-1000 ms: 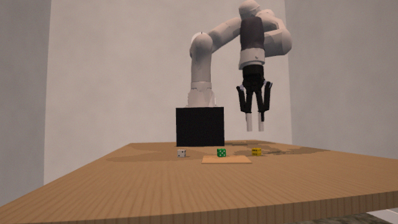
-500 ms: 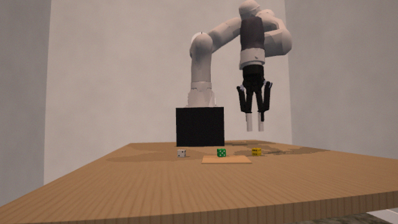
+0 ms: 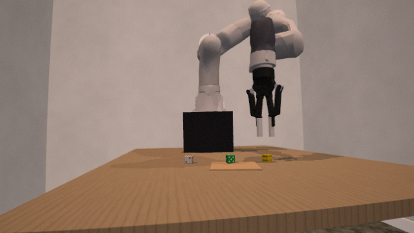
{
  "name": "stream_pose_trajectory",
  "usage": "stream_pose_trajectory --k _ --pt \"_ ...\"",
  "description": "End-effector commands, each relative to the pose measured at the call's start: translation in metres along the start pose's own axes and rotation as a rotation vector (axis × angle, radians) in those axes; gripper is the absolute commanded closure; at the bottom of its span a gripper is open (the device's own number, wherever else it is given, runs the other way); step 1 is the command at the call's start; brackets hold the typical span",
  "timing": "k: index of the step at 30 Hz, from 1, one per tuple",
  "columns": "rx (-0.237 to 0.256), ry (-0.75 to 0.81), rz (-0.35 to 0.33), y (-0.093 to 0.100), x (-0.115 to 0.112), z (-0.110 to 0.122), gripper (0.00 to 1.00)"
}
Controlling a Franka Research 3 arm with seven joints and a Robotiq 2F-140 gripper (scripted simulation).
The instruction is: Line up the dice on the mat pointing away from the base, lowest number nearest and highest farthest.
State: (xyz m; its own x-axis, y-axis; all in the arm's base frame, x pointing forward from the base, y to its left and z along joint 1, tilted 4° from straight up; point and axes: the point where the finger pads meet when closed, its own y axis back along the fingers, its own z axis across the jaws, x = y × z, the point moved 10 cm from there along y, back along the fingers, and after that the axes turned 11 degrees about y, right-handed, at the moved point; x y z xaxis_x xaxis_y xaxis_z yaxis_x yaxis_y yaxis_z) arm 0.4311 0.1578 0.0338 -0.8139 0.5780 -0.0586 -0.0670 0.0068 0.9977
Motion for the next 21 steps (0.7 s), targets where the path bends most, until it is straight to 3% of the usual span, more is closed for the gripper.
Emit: stream_pose_trajectory --k 1,21 --pt "0.002 -0.001 0.000 -0.002 0.000 0.001 0.75" --pt "0.002 -0.002 0.000 -0.022 0.000 0.001 0.75"
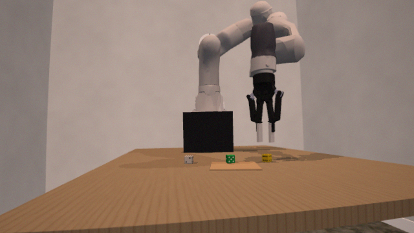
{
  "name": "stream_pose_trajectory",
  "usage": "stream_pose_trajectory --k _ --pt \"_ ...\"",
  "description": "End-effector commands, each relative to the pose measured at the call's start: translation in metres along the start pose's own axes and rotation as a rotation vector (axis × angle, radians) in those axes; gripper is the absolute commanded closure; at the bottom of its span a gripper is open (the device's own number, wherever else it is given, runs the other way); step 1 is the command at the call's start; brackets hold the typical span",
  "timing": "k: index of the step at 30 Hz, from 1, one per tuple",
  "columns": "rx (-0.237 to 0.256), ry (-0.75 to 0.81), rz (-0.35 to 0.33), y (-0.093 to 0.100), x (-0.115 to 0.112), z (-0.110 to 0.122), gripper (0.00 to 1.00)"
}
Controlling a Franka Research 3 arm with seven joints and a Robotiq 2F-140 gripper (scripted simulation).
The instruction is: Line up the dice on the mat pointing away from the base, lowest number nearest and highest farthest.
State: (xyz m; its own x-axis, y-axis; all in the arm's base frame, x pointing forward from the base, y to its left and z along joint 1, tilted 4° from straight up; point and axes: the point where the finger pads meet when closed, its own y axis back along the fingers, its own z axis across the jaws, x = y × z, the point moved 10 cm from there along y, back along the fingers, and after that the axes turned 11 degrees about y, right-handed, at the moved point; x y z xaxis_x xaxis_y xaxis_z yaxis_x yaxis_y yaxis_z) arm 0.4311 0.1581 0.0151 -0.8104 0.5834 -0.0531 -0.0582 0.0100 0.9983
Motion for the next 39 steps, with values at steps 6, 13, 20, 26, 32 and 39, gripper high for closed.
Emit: stream_pose_trajectory --k 6,13,20,26,32,39 --pt "-0.005 0.005 -0.005 -0.010 -0.001 0.002 0.75" --pt "-0.005 0.005 -0.005 -0.020 -0.001 0.002 0.75" --pt "-0.005 0.005 -0.005 -0.026 -0.001 0.002 0.75" --pt "-0.005 0.005 -0.005 -0.031 -0.001 0.002 0.75" --pt "-0.005 0.005 -0.005 -0.032 -0.001 0.002 0.75" --pt "-0.005 0.005 -0.005 -0.032 -0.001 0.002 0.75"
